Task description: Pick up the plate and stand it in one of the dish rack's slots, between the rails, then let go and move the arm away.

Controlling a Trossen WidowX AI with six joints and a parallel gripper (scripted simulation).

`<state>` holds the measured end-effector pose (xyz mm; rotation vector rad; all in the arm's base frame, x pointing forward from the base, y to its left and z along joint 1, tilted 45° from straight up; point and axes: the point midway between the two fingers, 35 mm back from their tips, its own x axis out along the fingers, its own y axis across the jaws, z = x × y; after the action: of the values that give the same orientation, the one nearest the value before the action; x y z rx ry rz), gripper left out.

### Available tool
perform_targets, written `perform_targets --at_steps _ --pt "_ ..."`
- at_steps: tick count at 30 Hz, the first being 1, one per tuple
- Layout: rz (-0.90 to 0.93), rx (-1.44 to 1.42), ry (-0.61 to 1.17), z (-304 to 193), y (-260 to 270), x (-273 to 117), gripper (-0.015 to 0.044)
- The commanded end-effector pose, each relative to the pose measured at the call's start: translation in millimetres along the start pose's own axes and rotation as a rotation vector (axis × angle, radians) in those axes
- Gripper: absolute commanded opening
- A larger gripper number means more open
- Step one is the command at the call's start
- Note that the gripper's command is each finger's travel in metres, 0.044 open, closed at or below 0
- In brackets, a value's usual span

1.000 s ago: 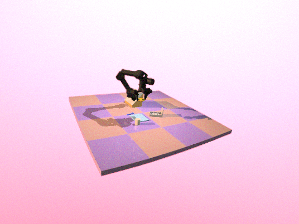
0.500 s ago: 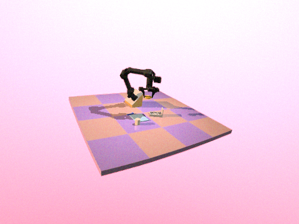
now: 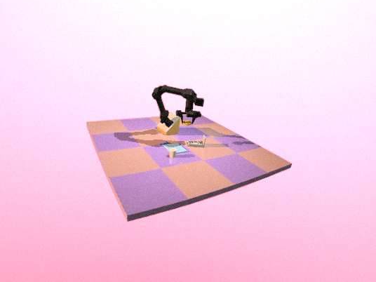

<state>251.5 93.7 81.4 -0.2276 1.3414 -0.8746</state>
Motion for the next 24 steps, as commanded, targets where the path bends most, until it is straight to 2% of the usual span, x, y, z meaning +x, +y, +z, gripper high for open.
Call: perform_targets --at_steps 1,13,24 --pt "0.024 -0.057 0.06 -1.5 -1.2 10.6 0.0" --pt "0.172 -0.264 0.225 -6.6 -1.0 41.2 0.0" --pt "0.362 -0.442 0.307 -10.3 0.4 64.1 0.0"
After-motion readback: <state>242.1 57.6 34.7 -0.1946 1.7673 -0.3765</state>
